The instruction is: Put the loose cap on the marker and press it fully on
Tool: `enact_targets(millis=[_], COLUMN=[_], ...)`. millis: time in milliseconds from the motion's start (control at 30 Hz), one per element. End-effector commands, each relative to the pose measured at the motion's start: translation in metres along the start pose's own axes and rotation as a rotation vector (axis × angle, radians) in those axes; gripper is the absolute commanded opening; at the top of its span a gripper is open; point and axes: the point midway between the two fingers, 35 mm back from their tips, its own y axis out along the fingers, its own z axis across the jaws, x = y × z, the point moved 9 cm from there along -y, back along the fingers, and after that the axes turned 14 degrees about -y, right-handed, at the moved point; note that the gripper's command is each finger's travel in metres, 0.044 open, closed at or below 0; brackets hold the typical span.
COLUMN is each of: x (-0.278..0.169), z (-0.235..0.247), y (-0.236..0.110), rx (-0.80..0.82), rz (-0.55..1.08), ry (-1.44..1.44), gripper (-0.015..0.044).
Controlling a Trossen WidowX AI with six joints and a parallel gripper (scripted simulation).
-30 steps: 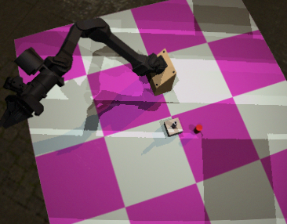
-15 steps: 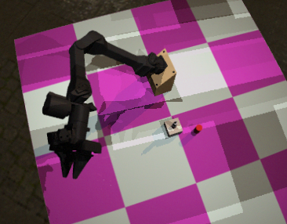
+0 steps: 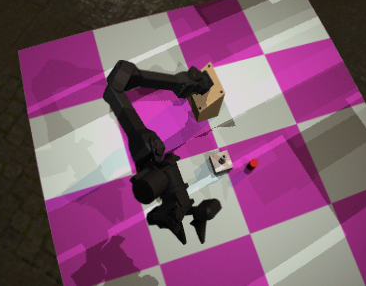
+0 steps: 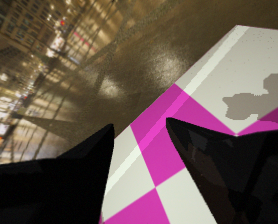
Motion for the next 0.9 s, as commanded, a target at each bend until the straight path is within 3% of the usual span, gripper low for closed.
enact_targets(millis=[0, 400, 767, 867], x=[-0.039, -0.165, -0.302, -0.319], z=[0.042, 0.141, 0.199, 0.201], y=[0.025, 0.053, 0.024, 0.016], rx=[0.051, 0.113, 0.042, 0.021], rz=[0.184, 0.679, 1.120, 1.170], ry=[-0.088, -0.390, -0.864, -0.944], gripper=[0.0246, 0.0246, 0.0246, 0.0246])
